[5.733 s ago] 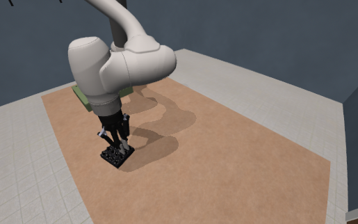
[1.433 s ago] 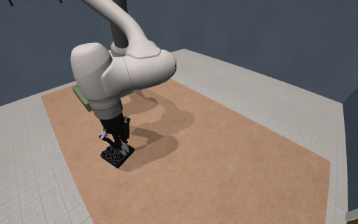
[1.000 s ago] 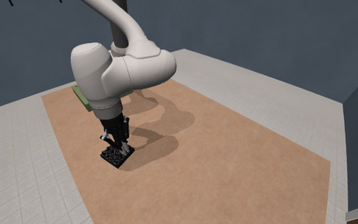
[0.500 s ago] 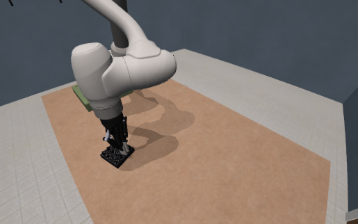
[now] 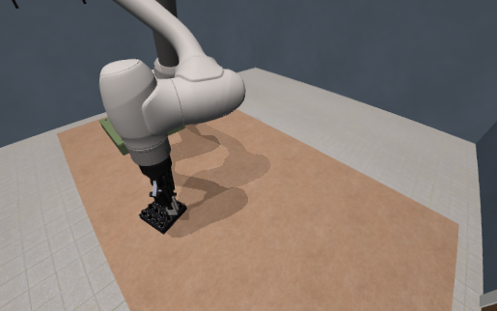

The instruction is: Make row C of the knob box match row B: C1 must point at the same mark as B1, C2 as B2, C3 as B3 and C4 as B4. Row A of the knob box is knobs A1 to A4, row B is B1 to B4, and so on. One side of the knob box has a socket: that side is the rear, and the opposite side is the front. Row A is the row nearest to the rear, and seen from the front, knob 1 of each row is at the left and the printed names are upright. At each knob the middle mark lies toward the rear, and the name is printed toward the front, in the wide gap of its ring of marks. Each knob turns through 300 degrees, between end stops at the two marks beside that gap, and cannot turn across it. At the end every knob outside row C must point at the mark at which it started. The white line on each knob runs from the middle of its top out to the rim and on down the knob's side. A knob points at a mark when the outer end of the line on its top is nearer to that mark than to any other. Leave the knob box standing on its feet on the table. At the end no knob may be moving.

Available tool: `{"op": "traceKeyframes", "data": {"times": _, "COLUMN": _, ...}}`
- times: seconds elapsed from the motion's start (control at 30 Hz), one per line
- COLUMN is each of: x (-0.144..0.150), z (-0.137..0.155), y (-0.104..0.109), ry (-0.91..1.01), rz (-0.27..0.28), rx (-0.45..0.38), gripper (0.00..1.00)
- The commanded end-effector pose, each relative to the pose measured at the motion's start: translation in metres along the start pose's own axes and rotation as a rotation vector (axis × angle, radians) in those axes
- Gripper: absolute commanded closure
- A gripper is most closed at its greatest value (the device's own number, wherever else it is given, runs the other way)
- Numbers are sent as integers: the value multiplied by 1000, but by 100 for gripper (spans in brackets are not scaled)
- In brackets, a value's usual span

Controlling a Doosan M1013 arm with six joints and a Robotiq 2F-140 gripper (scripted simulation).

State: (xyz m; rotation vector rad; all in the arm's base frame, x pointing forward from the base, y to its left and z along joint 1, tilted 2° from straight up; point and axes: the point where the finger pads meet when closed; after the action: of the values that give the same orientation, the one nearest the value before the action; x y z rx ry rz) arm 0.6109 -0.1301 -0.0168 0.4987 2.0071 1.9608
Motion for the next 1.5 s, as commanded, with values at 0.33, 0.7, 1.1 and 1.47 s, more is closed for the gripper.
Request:
{"op": "traceKeyframes", "data": {"times": 0.33, "x": 0, "z": 0, "y": 0, "ry": 323, "rz": 0, "rx": -5, "gripper": 95}}
{"op": "traceKeyframes", "data": {"times": 0.7, "x": 0, "z": 0, "y": 0, "ry": 553, "rz": 0, "rx": -6, "gripper": 95}}
{"op": "traceKeyframes", "data": {"times": 1.1, "x": 0, "z": 0, "y": 0, "ry": 806, "rz": -1, "rx": -6, "gripper": 95}}
{"op": "traceKeyframes", "data": {"times": 1.47, "x": 0, "z": 0, "y": 0, "ry": 934, "rz": -1, "rx": -6, "gripper": 95}}
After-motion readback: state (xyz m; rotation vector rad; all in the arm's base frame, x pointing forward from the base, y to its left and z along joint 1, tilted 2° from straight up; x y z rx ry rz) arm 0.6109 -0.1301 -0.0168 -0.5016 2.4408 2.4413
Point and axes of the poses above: the point where the finger pads meet when closed, its own y axis back along the fingers, its own x axis across the jaws, z = x × y, and after that the axes turned 12 degrees about y, right-handed
